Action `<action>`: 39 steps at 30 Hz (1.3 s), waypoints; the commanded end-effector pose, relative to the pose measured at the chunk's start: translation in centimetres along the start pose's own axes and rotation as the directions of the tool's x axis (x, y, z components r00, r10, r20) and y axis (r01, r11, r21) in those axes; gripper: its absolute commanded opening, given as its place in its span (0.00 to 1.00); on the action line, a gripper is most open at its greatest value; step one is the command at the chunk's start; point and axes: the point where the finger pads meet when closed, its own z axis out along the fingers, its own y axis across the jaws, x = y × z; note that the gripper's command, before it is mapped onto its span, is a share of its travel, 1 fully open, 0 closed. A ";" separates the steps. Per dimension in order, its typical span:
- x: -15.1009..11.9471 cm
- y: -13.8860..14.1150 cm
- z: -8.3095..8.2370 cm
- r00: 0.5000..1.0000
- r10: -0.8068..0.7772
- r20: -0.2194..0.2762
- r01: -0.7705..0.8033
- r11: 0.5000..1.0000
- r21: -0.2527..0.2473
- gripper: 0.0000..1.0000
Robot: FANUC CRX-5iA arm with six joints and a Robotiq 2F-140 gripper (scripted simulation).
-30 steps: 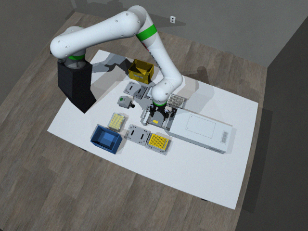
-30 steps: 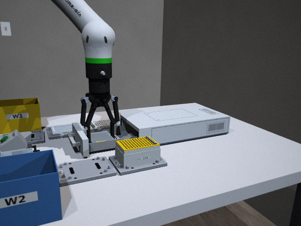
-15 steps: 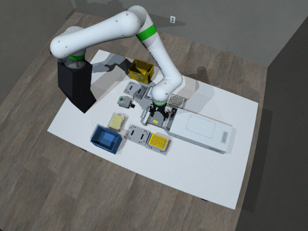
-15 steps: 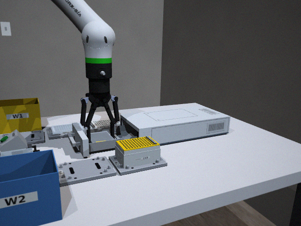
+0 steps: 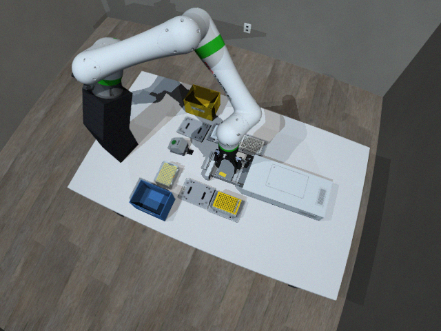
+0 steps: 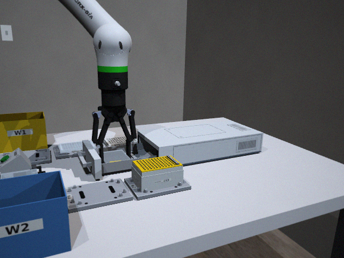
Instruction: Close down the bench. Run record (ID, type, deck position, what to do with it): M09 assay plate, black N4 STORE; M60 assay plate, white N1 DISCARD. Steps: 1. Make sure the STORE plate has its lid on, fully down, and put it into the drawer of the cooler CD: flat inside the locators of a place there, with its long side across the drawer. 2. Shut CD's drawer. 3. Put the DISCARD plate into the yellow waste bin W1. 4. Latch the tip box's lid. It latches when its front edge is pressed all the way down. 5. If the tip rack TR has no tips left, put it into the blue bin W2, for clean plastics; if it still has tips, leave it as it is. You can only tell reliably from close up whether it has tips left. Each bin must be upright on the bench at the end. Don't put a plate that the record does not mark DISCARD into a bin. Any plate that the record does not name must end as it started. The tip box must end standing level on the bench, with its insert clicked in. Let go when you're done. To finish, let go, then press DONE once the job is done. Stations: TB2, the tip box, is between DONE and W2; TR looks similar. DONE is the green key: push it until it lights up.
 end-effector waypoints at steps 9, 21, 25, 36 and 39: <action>0.0 0.1 -0.1 1.000 0.000 0.000 0.000 1.000 -0.002 0.65; 0.0 0.1 -0.1 1.000 0.000 0.000 0.000 1.000 -0.002 0.65; 0.0 0.1 -0.1 1.000 0.000 0.000 0.000 1.000 -0.002 0.65; 0.0 0.1 -0.8 1.000 0.000 0.000 0.000 1.000 -0.002 0.65; 0.0 0.1 -1.2 1.000 0.000 0.000 0.000 1.000 -0.002 0.65</action>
